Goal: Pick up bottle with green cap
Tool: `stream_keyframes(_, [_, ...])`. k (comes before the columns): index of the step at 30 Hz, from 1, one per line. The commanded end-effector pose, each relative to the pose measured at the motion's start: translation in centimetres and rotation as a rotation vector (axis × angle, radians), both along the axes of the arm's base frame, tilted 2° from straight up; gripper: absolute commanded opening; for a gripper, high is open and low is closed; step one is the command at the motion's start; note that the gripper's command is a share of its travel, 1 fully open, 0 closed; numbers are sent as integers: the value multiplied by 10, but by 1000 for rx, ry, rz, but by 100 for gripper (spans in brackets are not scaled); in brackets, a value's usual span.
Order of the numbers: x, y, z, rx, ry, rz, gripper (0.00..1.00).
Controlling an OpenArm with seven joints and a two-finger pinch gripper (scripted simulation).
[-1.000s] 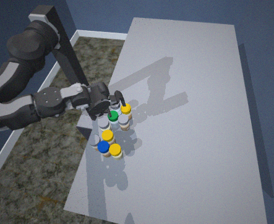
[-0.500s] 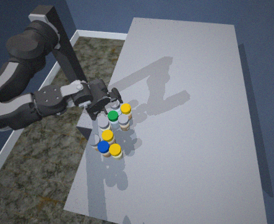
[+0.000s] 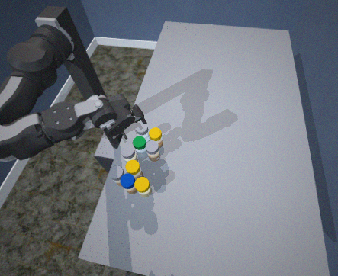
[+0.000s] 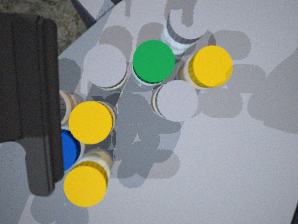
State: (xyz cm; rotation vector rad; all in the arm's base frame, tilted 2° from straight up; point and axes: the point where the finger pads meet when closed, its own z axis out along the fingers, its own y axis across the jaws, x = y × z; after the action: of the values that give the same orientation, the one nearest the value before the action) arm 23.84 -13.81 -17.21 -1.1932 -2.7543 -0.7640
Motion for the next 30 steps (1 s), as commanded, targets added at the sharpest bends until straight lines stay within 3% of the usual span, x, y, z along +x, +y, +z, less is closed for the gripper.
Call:
stream_keyframes(1, [-6, -1, 2, -13, 26, 46, 45])
stream_keyframes(6, [-16, -3, 9, -45, 77, 141, 45])
stream_keyframes(30, [-16, -3, 9, -42, 73, 136, 45])
